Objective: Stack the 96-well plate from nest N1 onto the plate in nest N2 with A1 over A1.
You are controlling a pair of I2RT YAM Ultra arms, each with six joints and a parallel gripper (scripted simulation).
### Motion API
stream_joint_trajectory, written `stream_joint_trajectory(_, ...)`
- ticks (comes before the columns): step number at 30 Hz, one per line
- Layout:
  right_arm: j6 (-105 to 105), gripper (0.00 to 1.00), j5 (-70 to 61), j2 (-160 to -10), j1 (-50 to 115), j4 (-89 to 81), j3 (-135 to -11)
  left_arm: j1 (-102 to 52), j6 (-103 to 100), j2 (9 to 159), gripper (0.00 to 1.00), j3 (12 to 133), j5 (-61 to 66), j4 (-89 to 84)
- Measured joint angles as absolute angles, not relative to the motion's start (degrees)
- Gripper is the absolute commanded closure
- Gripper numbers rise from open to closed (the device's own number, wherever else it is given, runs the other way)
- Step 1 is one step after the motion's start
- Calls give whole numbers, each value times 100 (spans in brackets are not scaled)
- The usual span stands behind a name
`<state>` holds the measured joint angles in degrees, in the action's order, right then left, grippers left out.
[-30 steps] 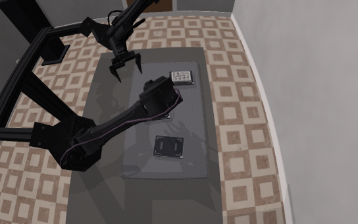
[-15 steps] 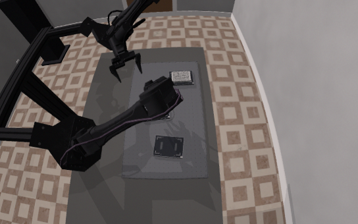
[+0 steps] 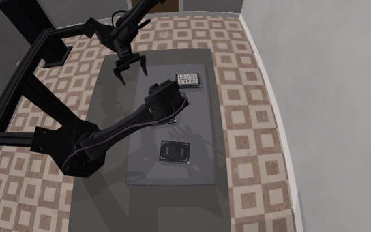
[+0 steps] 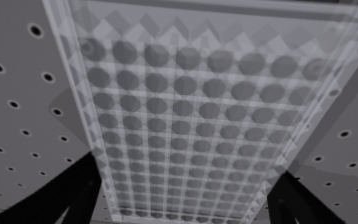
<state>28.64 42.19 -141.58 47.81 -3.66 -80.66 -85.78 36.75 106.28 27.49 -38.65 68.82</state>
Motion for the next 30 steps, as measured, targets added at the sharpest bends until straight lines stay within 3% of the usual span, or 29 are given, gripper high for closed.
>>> stream_joint_trajectory(24, 2751, 21, 4163, -14359, 4648, -231, -8219, -8578, 3675, 10628, 0, 2749, -3865, 6882)
stream_joint_trajectory(26, 2759, 0, 4165, -14357, 4650, -237, -8219, -8578, 3675, 10628, 0, 2749, -3865, 6882)
stream_joint_trajectory(30, 2779, 0, 4163, -14357, 4650, -257, -8219, -8578, 3675, 10628, 0, 2749, -3865, 6882)
